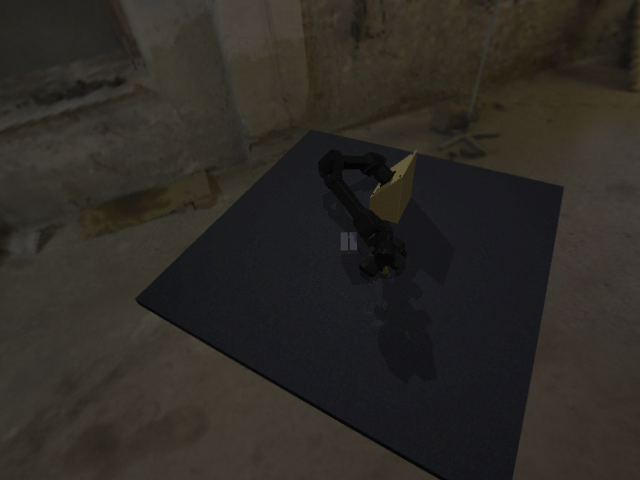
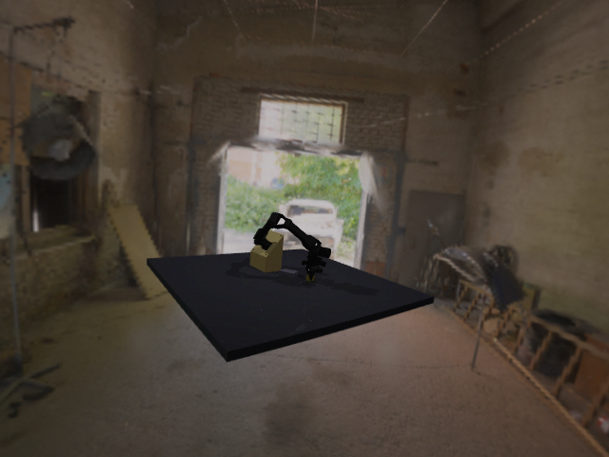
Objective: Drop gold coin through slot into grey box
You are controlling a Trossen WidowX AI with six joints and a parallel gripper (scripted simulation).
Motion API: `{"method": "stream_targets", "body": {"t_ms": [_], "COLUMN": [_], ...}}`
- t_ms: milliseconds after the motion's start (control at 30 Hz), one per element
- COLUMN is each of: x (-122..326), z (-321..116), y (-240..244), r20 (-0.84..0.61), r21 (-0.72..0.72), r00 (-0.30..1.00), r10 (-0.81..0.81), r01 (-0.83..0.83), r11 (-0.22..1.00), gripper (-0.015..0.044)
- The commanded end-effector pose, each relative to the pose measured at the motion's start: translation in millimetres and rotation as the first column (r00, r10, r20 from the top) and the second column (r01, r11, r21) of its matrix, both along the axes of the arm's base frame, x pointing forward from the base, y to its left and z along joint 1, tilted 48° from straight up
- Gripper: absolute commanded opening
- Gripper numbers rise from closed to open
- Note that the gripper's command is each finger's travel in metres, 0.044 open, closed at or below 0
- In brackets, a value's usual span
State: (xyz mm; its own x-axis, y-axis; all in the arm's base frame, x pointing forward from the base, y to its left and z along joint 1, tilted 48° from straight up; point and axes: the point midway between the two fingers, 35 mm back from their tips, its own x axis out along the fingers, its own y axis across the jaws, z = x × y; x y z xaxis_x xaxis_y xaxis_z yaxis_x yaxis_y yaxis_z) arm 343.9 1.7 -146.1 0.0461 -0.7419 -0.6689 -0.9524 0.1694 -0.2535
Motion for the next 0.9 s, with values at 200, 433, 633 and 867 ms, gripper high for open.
{"method": "stream_targets", "body": {"t_ms": [200, 433, 633, 867], "x": [-1, 1, 1, 0], "z": [2, 12, 22, 34], "y": [1, 15, 26, 39], "r20": [-0.006, -0.006, -0.006, -0.006], "r21": [-0.003, 0.0, 0.002, 0.003], "r00": [1.0, 1.0, 1.0, 1.0], "r10": [0.002, 0.003, 0.003, 0.003], "r01": [-0.002, -0.003, -0.003, -0.003], "r11": [1.0, 1.0, 1.0, 1.0], "gripper": [0.0, 0.0, 0.0, 0.0]}}
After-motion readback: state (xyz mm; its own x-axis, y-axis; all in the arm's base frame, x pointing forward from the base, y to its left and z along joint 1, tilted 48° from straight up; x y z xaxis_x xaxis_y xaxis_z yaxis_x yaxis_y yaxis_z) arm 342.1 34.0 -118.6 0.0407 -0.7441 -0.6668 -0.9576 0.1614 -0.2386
